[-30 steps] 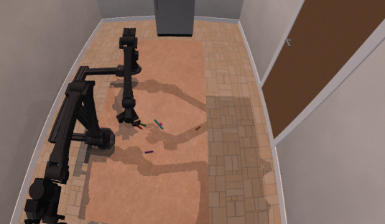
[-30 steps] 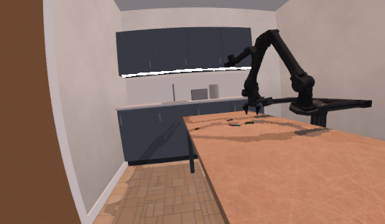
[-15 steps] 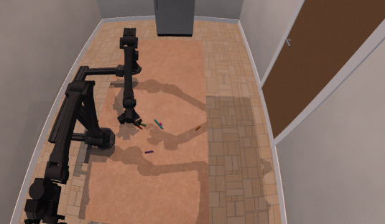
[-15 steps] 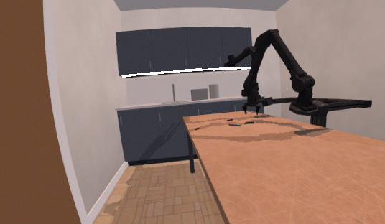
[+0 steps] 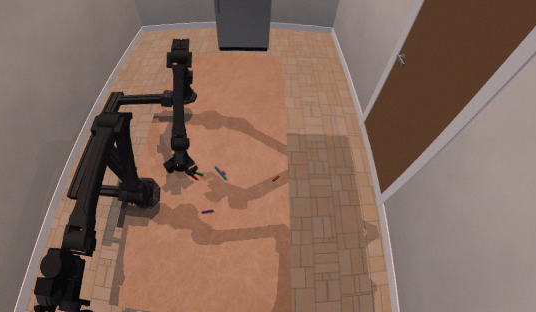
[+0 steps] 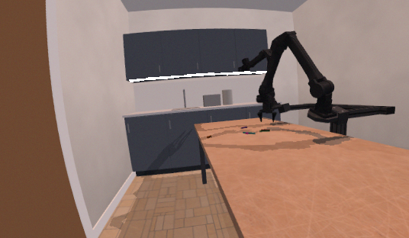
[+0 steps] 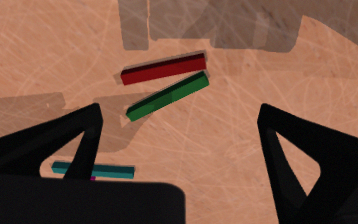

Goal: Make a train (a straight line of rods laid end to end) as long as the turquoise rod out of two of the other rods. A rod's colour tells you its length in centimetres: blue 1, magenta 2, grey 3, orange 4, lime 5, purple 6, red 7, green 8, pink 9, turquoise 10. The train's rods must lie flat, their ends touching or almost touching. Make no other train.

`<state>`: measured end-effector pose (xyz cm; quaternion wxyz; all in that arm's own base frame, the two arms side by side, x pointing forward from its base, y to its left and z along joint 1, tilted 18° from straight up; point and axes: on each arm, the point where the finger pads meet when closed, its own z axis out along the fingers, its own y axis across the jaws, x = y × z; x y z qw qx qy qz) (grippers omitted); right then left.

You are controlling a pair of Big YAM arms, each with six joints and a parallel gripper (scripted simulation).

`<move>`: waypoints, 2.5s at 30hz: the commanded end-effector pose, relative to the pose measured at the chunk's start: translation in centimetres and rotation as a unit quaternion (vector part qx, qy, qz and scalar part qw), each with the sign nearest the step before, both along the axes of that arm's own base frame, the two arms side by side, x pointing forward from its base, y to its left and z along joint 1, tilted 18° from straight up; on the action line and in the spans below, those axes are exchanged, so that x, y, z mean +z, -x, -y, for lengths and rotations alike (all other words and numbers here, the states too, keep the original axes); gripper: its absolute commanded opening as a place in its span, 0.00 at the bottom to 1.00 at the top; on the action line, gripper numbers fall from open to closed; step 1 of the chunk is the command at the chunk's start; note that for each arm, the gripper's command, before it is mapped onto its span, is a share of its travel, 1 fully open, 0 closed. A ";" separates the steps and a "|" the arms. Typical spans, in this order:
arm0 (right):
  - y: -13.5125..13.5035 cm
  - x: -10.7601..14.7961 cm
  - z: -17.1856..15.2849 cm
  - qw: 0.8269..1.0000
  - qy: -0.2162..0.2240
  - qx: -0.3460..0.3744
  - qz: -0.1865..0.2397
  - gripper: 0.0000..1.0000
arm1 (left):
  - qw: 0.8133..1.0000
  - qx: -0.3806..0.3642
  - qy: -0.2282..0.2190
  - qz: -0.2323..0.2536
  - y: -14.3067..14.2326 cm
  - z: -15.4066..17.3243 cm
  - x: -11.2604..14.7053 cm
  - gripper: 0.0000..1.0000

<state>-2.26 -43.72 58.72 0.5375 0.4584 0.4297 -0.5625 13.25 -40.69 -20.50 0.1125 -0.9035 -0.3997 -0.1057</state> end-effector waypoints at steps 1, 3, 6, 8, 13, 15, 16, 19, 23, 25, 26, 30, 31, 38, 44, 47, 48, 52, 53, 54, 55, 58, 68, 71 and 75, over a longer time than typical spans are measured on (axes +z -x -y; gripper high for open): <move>0.6 4.6 -1.9 0.999 0.036 -0.007 -0.007 1.00 | 1.000 0.002 0.023 0.009 -0.4 2.6 1.5 1.00; 0.6 4.6 -1.9 0.999 0.036 -0.007 -0.007 1.00 | 1.000 0.002 0.023 0.009 -0.4 2.6 1.5 1.00; 0.6 4.6 -1.9 0.999 0.036 -0.007 -0.007 1.00 | 1.000 0.002 0.023 0.009 -0.4 2.6 1.5 1.00; 0.6 4.6 -1.9 0.999 0.036 -0.007 -0.007 1.00 | 1.000 0.002 0.023 0.009 -0.4 2.6 1.5 1.00; 0.6 4.6 -1.9 0.999 0.036 -0.007 -0.007 1.00 | 1.000 0.002 0.023 0.009 -0.4 2.6 1.5 1.00; 0.6 4.6 -1.9 0.999 0.036 -0.007 -0.007 1.00 | 1.000 0.002 0.023 0.009 -0.4 2.6 1.5 1.00; 0.6 4.6 -1.9 0.999 0.036 -0.007 -0.007 1.00 | 1.000 0.002 0.023 0.009 -0.4 2.6 1.5 1.00; 0.6 4.6 -1.9 0.999 0.036 -0.007 -0.007 1.00 | 1.000 0.002 0.023 0.009 -0.4 2.6 1.5 1.00; 0.6 4.6 -1.9 0.999 0.036 -0.007 -0.007 1.00 | 1.000 0.002 0.023 0.009 -0.4 2.6 1.5 1.00; 0.6 4.6 -1.9 0.999 0.036 -0.007 -0.007 1.00 | 1.000 0.002 0.023 0.009 -0.4 2.6 1.5 1.00; 0.6 4.6 -1.9 0.999 0.036 -0.007 -0.007 1.00 | 1.000 0.002 0.023 0.009 -0.4 2.6 1.5 1.00; 0.6 4.6 -1.9 0.999 0.036 -0.007 -0.007 1.00 | 1.000 0.002 0.023 0.009 -0.4 2.6 1.5 1.00; 0.6 4.6 -1.9 0.999 0.036 -0.007 -0.007 1.00 | 1.000 0.002 0.023 0.009 -0.4 2.6 1.5 1.00; 0.6 4.6 -1.9 0.999 0.036 -0.007 -0.007 1.00 | 1.000 0.002 0.023 0.009 -0.4 2.6 1.5 1.00; 0.6 4.6 -1.9 0.999 0.036 -0.007 -0.007 1.00 | 1.000 0.002 0.023 0.009 -0.4 2.6 1.5 1.00; 0.6 4.6 -1.9 0.999 0.036 -0.007 -0.007 1.00 | 1.000 0.002 0.023 0.009 -0.4 2.6 1.5 1.00; 0.6 4.6 -1.9 0.999 0.036 -0.007 -0.007 1.00 | 1.000 0.002 0.023 0.009 -0.4 2.6 1.5 1.00; 0.6 4.6 -1.9 0.999 0.036 -0.007 -0.007 1.00 | 1.000 0.002 0.023 0.009 -0.4 2.6 1.5 1.00; 0.6 4.6 -1.9 0.999 0.036 -0.007 -0.007 1.00 | 1.000 0.002 0.023 0.009 -0.4 2.6 1.5 1.00; 0.6 4.6 -1.9 0.999 0.036 -0.007 -0.007 1.00 | 1.000 0.002 0.023 0.009 -0.4 2.6 1.5 1.00; 0.6 4.6 -1.9 0.999 0.036 -0.007 -0.007 1.00 | 1.000 0.002 0.023 0.009 -0.4 2.6 1.5 1.00; 0.6 4.6 -1.9 0.999 0.036 -0.007 -0.007 1.00 | 1.000 -0.006 0.024 0.007 -0.9 2.8 1.5 1.00; 0.6 4.6 -1.9 0.999 0.036 -0.007 -0.007 1.00 | 0.988 -0.147 -0.006 -0.041 -7.3 2.0 0.8 1.00; 0.6 4.6 -1.9 0.999 0.036 -0.007 -0.007 1.00 | 0.985 -0.168 -0.008 -0.046 -8.1 2.1 1.0 1.00; 0.6 4.6 -1.9 0.999 0.036 -0.007 -0.007 1.00 | 0.977 -0.204 -0.013 -0.056 -9.6 2.0 1.1 1.00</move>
